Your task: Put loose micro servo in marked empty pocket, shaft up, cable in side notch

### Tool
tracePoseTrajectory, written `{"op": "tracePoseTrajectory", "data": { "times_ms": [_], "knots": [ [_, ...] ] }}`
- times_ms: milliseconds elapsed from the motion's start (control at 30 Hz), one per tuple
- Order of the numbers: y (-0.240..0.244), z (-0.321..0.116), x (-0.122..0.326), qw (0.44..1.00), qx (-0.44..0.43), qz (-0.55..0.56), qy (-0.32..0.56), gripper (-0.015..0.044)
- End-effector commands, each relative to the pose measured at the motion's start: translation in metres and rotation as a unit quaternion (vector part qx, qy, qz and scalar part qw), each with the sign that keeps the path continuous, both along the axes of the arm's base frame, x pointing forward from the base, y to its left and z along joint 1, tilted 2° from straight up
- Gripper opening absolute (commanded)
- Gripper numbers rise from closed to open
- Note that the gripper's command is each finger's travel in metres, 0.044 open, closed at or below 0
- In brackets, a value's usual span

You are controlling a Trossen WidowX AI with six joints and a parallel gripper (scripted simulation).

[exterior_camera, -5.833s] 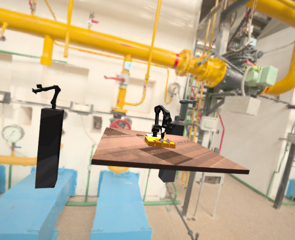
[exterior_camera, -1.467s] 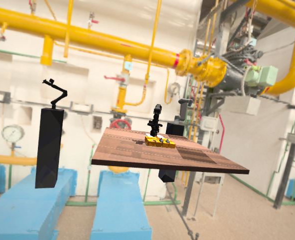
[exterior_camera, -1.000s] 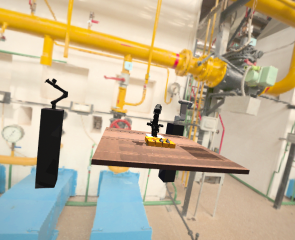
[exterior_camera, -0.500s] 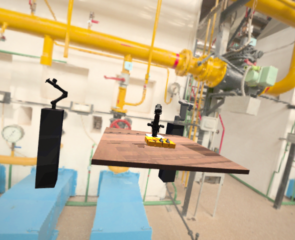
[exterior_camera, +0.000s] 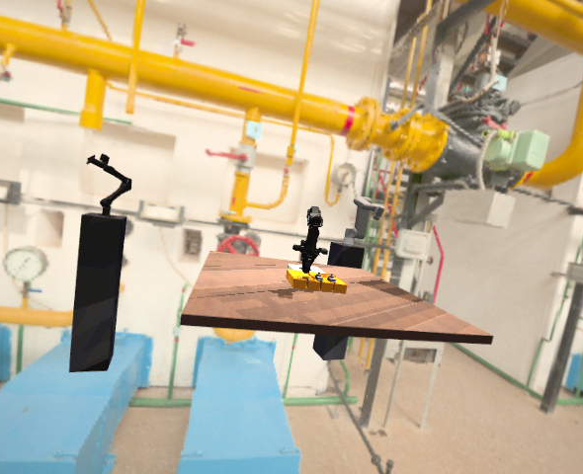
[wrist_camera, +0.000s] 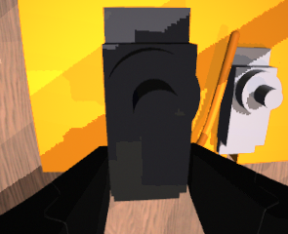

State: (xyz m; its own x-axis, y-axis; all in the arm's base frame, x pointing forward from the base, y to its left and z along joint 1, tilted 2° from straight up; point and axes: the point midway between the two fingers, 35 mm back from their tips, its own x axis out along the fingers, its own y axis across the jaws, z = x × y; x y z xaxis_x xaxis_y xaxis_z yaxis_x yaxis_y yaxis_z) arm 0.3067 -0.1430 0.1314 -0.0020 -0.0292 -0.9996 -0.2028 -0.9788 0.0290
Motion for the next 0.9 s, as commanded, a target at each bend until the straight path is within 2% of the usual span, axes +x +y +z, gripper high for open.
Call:
{"op": "tracePoseTrajectory", "data": {
  "times_ms": [0,867],
  "knots": [
    [-0.002,0.002,0.013,1.0,-0.001,-0.001,-0.003,0.0],
    [-0.003,-0.018,0.016,1.0,-0.001,-0.001,-0.003,0.0]
  ]
}}
